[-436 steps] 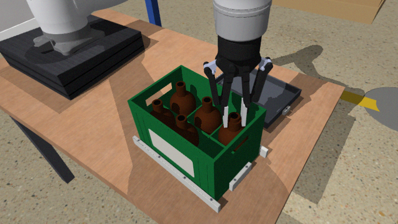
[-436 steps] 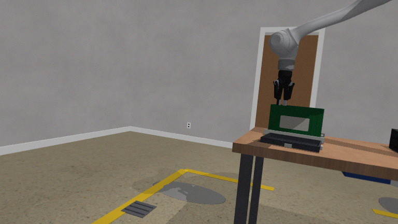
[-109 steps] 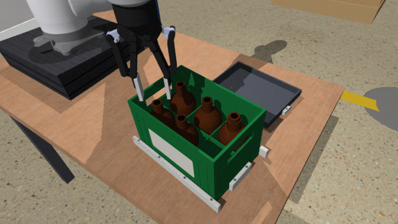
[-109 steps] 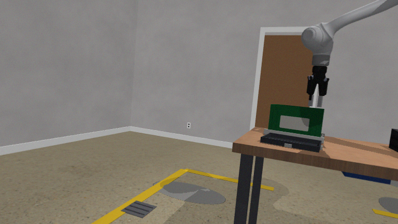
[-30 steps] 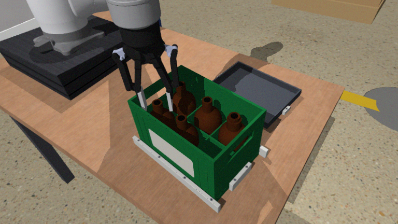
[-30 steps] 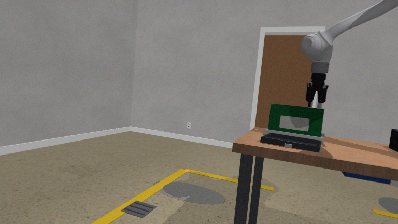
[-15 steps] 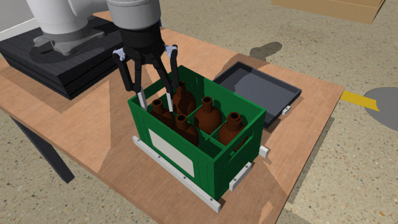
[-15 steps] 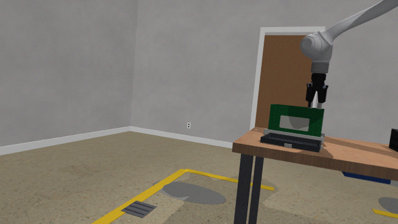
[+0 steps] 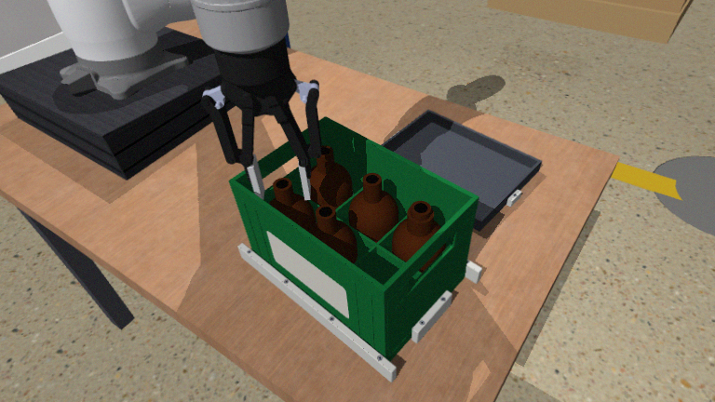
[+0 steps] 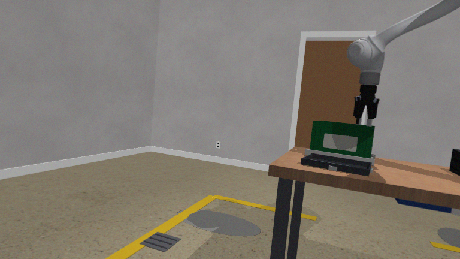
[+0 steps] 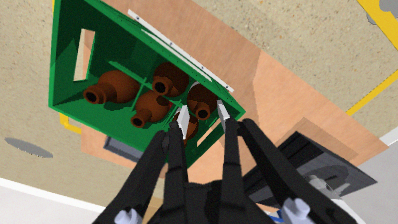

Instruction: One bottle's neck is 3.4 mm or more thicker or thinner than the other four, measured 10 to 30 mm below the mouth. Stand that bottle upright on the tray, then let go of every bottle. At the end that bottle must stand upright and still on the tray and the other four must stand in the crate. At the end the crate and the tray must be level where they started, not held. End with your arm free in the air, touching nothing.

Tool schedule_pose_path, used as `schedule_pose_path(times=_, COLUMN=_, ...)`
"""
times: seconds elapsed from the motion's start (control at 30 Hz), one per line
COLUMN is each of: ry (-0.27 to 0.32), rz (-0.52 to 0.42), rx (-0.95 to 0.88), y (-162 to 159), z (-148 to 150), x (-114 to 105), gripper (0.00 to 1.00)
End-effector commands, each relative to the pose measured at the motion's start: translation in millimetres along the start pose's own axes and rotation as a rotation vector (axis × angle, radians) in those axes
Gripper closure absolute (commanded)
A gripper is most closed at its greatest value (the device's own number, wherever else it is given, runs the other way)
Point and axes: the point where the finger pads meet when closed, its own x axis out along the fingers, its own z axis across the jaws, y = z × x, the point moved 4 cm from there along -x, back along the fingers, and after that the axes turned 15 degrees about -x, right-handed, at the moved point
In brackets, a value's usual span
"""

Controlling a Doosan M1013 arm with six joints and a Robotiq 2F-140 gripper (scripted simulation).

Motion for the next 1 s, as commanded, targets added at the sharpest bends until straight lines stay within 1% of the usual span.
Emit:
schedule_pose_path(times=0.0, ry=0.0, rz=0.0, rx=0.0, y=0.0, z=0.0, x=-0.1, gripper=0.62)
schedule_pose_path(times=0.3, ry=0.0, rz=0.0, rx=0.0, y=0.0, z=0.0, x=-0.1, gripper=0.62)
schedule_pose_path(times=0.33, ry=0.0, rz=0.0, rx=0.0, y=0.0, z=0.0, x=-0.1, gripper=1.0)
schedule_pose_path(times=0.97, ry=0.0, rz=0.0, rx=0.0, y=0.0, z=0.0, x=-0.1, gripper=1.0)
